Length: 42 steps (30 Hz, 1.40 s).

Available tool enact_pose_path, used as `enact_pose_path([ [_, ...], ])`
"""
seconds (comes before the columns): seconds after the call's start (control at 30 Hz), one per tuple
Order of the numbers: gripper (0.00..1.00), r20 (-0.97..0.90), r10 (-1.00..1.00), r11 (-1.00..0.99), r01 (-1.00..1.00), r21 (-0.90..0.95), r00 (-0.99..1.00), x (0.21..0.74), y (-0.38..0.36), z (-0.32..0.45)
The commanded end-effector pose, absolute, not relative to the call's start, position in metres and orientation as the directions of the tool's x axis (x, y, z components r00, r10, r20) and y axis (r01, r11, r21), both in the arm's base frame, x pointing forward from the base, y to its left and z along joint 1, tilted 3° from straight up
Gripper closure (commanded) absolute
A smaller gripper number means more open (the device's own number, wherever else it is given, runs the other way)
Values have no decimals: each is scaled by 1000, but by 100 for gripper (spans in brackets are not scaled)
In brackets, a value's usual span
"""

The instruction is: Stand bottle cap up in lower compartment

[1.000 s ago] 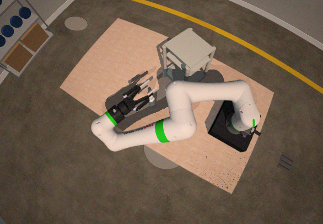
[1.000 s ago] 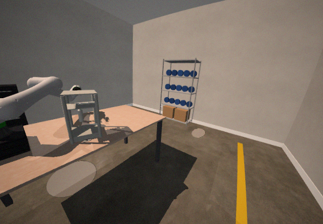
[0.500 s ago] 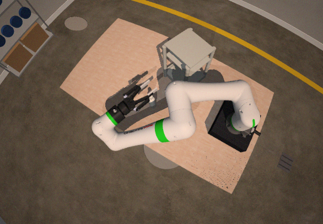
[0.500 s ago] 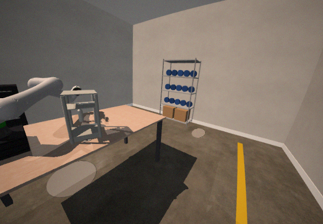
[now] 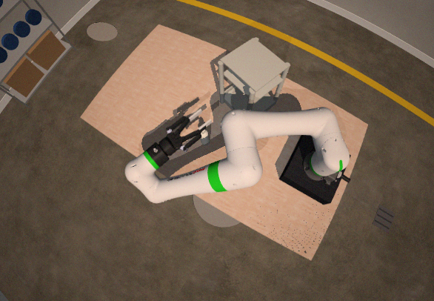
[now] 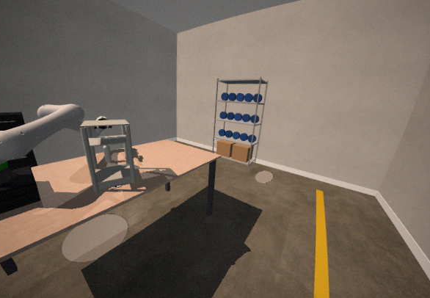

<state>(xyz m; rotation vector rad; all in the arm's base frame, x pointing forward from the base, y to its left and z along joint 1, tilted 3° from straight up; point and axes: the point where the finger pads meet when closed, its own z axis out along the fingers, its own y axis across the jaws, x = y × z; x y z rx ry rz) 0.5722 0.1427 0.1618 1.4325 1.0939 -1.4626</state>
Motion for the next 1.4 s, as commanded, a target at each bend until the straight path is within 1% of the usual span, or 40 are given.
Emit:
enact_pose_path([
  [0.0,61,-999,28,-308,950,-48,-41,572,143,156],
  [1.37,61,-999,28,-308,950,-48,-41,569,146,48],
])
